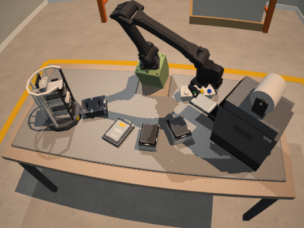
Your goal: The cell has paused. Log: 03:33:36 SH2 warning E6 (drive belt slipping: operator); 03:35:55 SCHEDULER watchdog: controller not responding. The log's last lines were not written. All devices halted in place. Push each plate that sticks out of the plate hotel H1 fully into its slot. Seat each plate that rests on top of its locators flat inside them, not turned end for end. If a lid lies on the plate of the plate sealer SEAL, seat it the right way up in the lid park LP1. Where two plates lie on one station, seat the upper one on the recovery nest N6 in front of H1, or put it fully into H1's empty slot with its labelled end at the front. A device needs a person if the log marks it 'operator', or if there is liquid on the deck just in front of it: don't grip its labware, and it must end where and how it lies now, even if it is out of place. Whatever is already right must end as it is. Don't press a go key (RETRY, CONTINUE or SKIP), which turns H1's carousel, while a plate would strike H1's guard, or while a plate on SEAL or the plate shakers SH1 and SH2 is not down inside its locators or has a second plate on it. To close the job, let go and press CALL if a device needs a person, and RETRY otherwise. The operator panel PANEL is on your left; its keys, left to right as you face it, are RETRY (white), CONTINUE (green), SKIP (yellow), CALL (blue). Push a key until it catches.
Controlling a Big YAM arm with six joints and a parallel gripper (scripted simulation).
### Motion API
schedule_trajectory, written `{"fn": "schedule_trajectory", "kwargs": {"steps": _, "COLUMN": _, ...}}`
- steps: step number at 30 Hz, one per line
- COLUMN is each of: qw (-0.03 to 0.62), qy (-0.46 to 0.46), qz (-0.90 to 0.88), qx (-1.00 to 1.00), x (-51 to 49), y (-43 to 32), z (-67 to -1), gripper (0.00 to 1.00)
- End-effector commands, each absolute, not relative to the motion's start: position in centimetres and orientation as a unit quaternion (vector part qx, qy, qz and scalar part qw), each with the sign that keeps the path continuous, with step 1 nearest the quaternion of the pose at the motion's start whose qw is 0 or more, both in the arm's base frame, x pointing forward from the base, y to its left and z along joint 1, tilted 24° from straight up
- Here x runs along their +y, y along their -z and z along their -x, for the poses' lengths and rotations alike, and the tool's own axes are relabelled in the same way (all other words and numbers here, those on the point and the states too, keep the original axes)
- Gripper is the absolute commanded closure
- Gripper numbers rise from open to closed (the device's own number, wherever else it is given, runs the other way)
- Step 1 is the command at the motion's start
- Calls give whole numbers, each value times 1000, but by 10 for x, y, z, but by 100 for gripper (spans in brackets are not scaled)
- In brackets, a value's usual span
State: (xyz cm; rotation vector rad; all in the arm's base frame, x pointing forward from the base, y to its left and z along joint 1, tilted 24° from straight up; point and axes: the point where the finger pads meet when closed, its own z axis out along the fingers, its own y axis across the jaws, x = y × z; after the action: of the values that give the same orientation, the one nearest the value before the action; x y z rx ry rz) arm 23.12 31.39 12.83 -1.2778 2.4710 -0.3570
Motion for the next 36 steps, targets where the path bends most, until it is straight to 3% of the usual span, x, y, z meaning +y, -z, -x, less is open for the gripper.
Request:
{"fn": "schedule_trajectory", "kwargs": {"steps": 1, "qw": 173, "qy": 122, "qz": 442, "qx": 872, "x": 333, "y": -131, "z": -226, "gripper": 0}}
{"fn": "schedule_trajectory", "kwargs": {"steps": 10, "qw": 173, "qy": 122, "qz": 442, "qx": 872, "x": 350, "y": -123, "z": -210, "gripper": 0}}
{"fn": "schedule_trajectory", "kwargs": {"steps": 23, "qw": 129, "qy": 164, "qz": 627, "qx": 750, "x": 350, "y": -91, "z": -167, "gripper": 0}}
{"fn": "schedule_trajectory", "kwargs": {"steps": 36, "qw": 140, "qy": 155, "qz": 617, "qx": 758, "x": 369, "y": -81, "z": -137, "gripper": 0}}
